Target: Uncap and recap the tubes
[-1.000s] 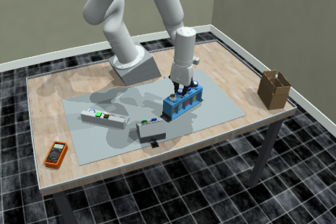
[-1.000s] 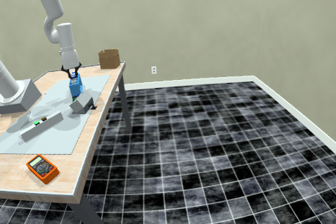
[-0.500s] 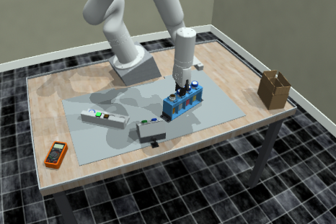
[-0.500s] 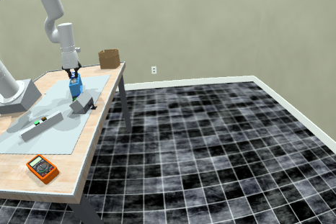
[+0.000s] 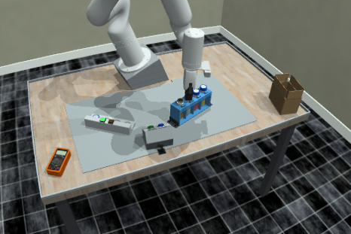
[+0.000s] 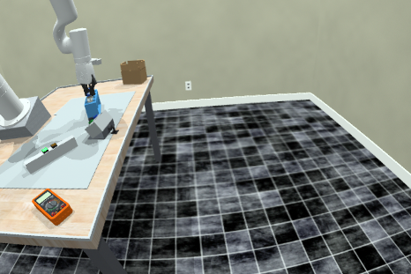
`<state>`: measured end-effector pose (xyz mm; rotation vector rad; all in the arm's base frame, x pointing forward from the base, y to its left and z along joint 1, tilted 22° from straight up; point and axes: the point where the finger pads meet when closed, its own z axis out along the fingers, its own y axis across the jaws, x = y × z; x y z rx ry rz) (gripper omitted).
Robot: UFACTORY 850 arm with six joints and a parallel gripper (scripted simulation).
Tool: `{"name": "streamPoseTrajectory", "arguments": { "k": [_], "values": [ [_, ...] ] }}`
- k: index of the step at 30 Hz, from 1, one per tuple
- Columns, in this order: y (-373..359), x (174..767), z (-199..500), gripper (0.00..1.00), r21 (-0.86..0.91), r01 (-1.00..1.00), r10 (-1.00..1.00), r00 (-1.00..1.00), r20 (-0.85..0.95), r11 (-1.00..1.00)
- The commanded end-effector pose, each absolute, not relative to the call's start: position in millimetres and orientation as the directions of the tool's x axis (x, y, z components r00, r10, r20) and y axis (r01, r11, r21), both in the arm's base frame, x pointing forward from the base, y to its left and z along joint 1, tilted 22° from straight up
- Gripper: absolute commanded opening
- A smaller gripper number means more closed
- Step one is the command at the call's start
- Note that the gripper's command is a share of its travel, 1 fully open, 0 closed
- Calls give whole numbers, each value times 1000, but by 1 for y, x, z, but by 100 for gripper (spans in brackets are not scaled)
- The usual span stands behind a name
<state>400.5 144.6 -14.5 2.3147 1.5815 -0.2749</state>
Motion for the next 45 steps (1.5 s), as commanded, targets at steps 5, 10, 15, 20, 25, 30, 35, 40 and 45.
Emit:
{"name": "streamPoseTrajectory", "arguments": {
  "k": [5, 10, 15, 20, 25, 30, 35, 40, 45],
  "values": [
    [145, 401, -14, 46, 193, 920, 863, 387, -324, -340],
    [145, 401, -14, 46, 193, 920, 863, 387, -324, -340],
    [145, 401, -14, 46, 137, 972, 908, 229, -351, -192],
    [145, 401, -14, 46, 47, 998, 927, -15, -374, 35],
    [145, 401, -14, 46, -17, 981, 908, -184, -377, 191],
    [145, 401, -14, 46, -102, 911, 838, -407, -363, 398],
    [145, 401, -14, 46, -168, 823, 753, -565, -338, 542],
    [145, 401, -14, 46, -222, 718, 652, -694, -305, 660],
    [145, 401, -14, 46, -269, 593, 534, -803, -264, 759]
  ]
}}
